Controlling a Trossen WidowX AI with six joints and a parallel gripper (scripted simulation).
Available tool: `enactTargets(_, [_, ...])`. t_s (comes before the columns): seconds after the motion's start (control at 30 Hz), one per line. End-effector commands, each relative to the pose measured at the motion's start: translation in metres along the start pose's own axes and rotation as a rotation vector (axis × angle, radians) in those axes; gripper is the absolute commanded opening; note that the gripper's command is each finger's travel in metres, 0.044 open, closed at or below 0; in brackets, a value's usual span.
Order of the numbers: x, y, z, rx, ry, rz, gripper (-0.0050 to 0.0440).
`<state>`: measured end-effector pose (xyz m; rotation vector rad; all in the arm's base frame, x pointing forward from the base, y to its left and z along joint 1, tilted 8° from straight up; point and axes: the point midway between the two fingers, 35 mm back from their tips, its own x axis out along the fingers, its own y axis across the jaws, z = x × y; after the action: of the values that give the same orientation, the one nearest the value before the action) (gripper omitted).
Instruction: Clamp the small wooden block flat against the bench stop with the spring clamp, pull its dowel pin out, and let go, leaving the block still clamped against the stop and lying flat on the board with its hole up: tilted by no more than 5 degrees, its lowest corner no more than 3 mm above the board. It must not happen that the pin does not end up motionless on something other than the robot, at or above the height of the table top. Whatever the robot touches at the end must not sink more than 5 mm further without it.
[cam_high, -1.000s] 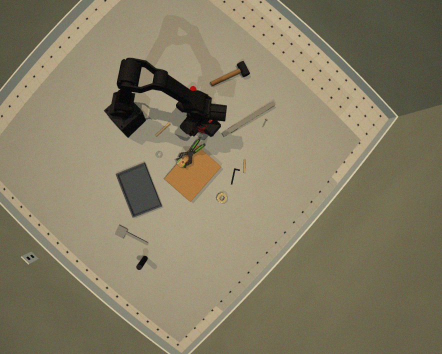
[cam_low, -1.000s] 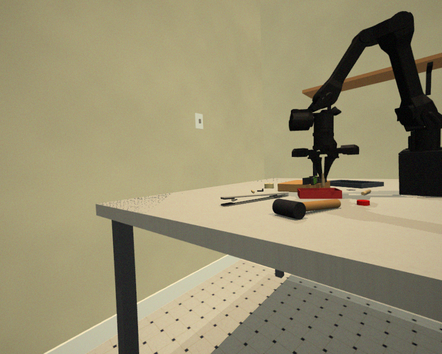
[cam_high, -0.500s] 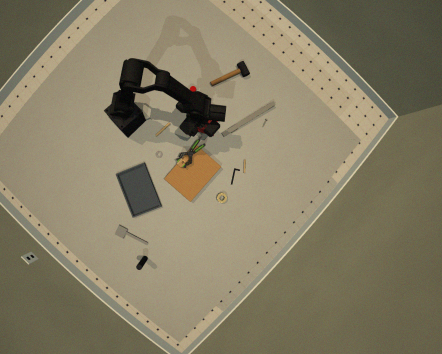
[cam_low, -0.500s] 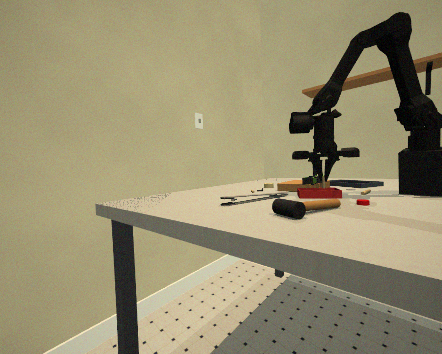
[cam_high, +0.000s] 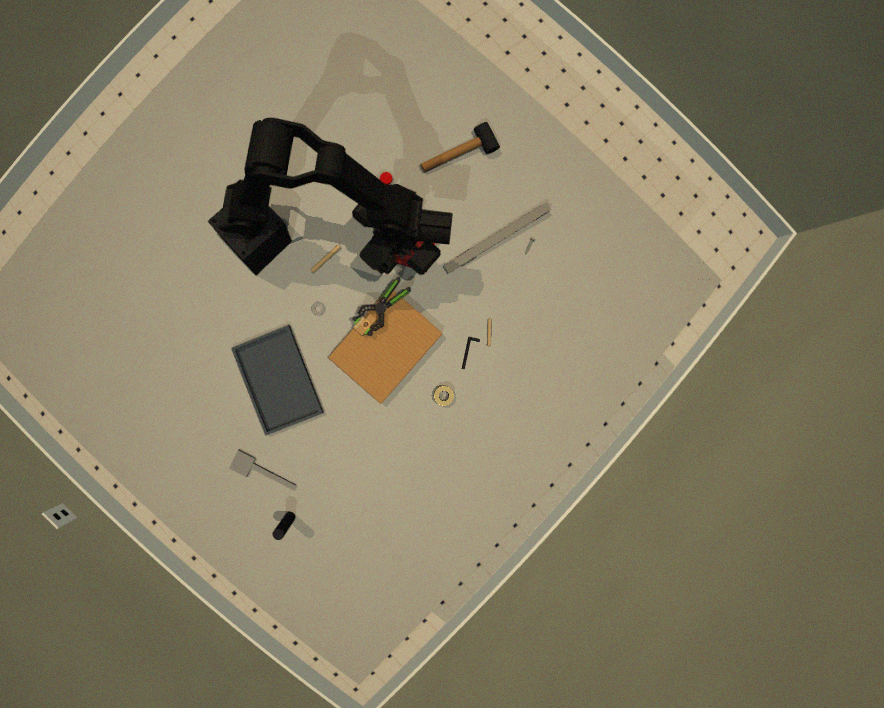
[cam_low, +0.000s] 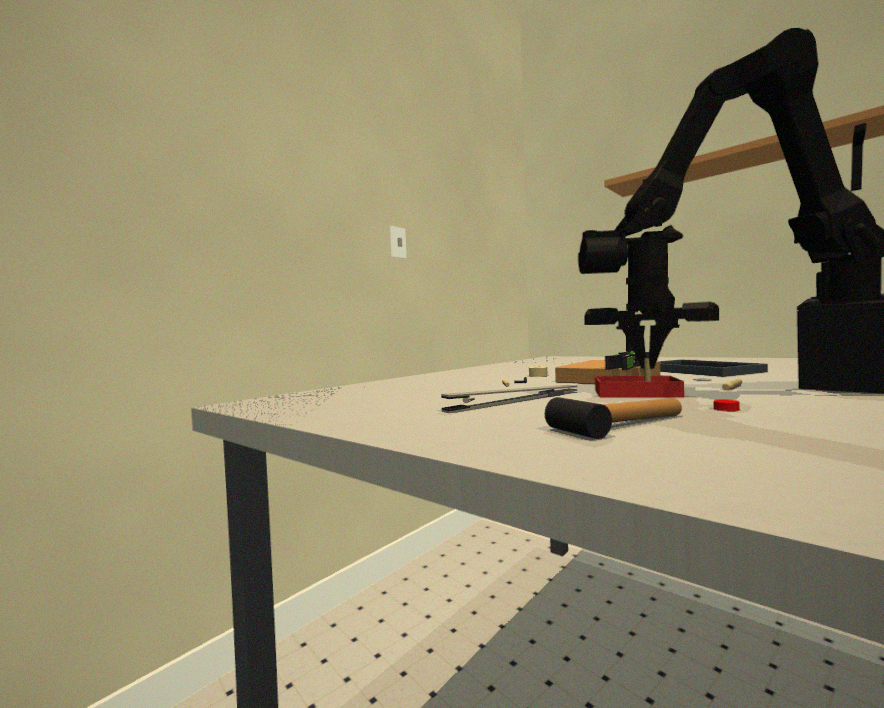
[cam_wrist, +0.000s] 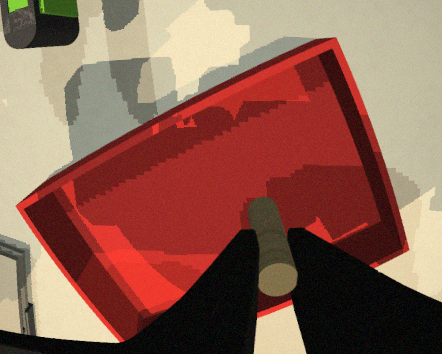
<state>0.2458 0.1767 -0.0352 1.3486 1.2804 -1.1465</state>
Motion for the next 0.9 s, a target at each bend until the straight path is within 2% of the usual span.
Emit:
enactTargets(0.0, [0.0059,-0.0018,0.0023,0.003,-0.011,-0.007,0.0])
enactTargets(0.87, [0.0156,-0.0014,0.0021,0.003,-0.011,-0.007,0.0])
